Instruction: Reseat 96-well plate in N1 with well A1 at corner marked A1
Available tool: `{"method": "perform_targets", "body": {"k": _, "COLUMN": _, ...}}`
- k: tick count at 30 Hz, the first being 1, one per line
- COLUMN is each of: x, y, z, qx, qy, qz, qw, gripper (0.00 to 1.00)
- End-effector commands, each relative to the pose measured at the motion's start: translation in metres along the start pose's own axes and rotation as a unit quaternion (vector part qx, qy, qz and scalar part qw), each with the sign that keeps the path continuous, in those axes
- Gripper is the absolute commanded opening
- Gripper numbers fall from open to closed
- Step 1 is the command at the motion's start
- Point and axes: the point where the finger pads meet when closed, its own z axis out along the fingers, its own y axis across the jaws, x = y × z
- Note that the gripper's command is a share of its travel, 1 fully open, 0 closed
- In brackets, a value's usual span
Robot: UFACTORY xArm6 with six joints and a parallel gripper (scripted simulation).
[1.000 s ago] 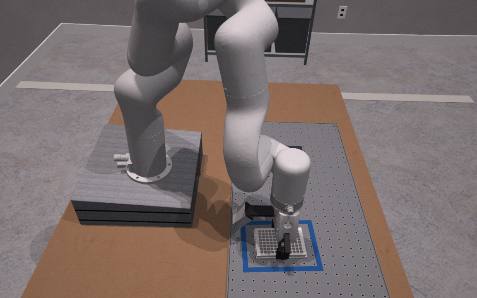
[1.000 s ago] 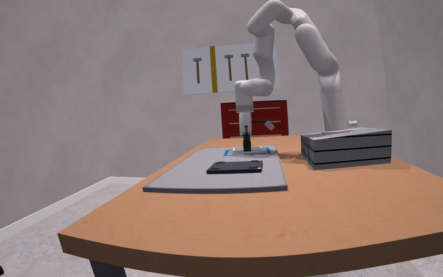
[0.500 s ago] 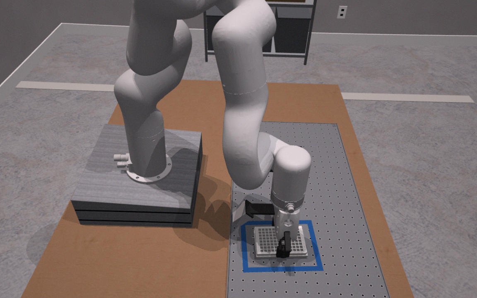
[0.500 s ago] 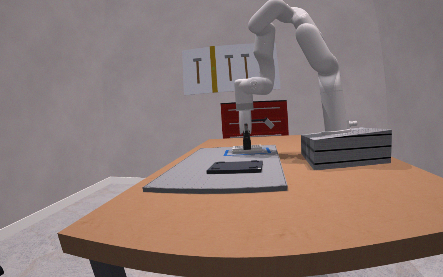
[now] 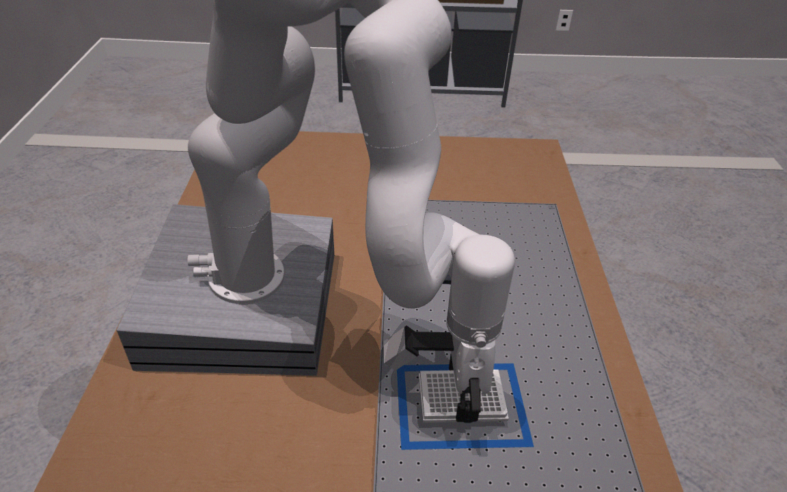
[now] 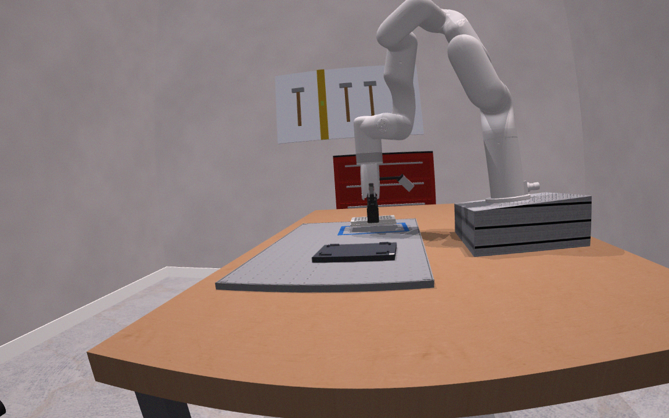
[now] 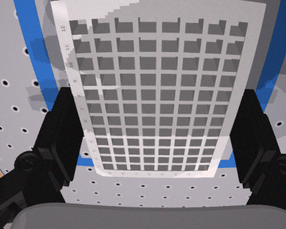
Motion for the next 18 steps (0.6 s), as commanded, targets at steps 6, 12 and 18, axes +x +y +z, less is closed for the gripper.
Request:
{"method": "perform_targets", "body": {"k": 6, "x": -0.001, "y": -0.001, "z": -0.005, "qx": 0.001, "qy": -0.002, "qz": 0.0, "qw": 1.0, "gripper": 0.0}}
{"method": "perform_targets", "body": {"k": 12, "x": -0.001, "y": -0.001, "z": -0.005, "qx": 0.001, "qy": -0.002, "qz": 0.0, "qw": 1.0, "gripper": 0.0}}
{"method": "perform_targets", "body": {"k": 18, "x": -0.001, "y": -0.001, "z": -0.015, "qx": 0.001, "qy": -0.002, "qz": 0.0, "qw": 1.0, "gripper": 0.0}}
